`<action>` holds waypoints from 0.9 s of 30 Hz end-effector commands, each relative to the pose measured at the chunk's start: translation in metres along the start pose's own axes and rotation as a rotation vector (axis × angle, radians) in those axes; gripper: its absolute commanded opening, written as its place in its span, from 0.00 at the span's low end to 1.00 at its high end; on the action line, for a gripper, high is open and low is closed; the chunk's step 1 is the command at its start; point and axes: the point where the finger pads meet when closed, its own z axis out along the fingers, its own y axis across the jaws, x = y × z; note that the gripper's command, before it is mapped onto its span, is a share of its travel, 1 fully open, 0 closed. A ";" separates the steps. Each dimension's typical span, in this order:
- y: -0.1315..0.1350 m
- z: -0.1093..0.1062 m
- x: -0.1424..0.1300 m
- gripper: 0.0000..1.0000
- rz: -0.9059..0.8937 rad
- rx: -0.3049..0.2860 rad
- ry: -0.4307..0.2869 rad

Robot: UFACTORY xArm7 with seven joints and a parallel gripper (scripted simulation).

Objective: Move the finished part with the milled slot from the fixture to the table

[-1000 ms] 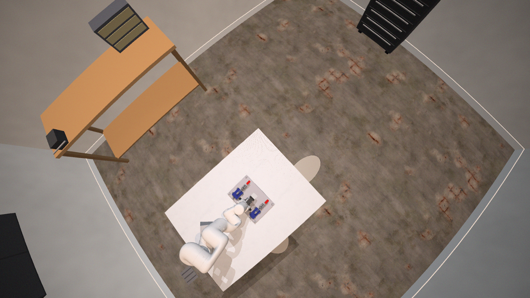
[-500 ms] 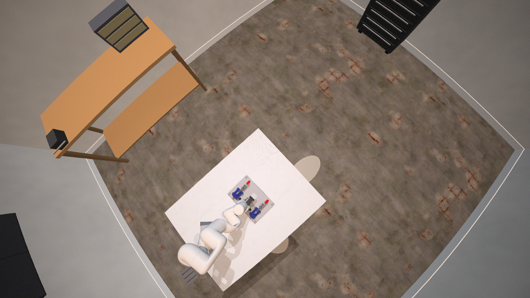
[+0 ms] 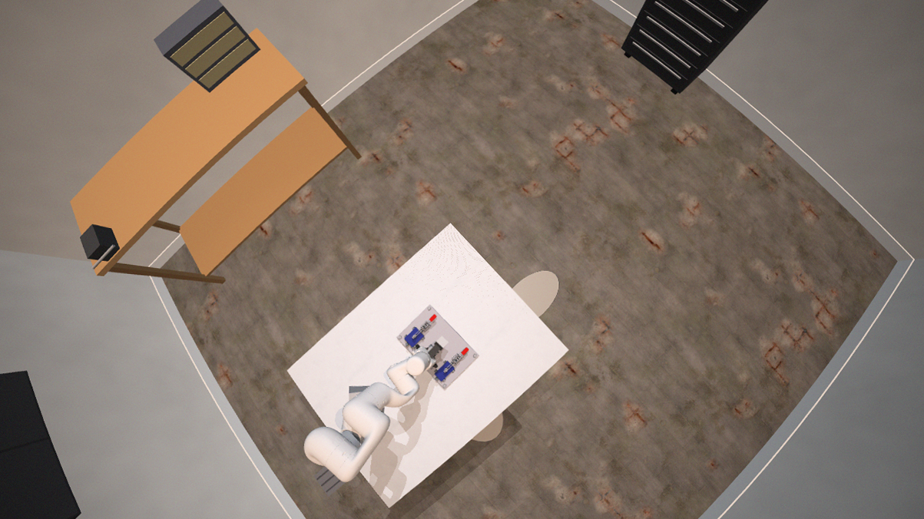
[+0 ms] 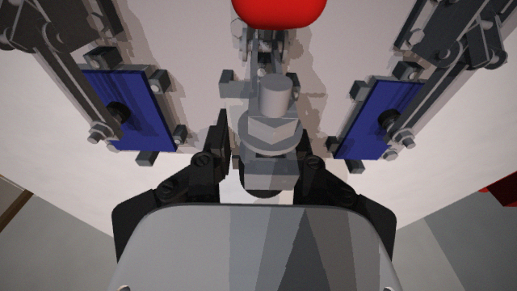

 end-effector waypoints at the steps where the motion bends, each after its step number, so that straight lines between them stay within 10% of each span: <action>1: 0.000 -0.007 0.001 0.00 0.000 0.001 0.002; 27: 0.000 -0.016 0.001 0.00 0.000 0.001 0.002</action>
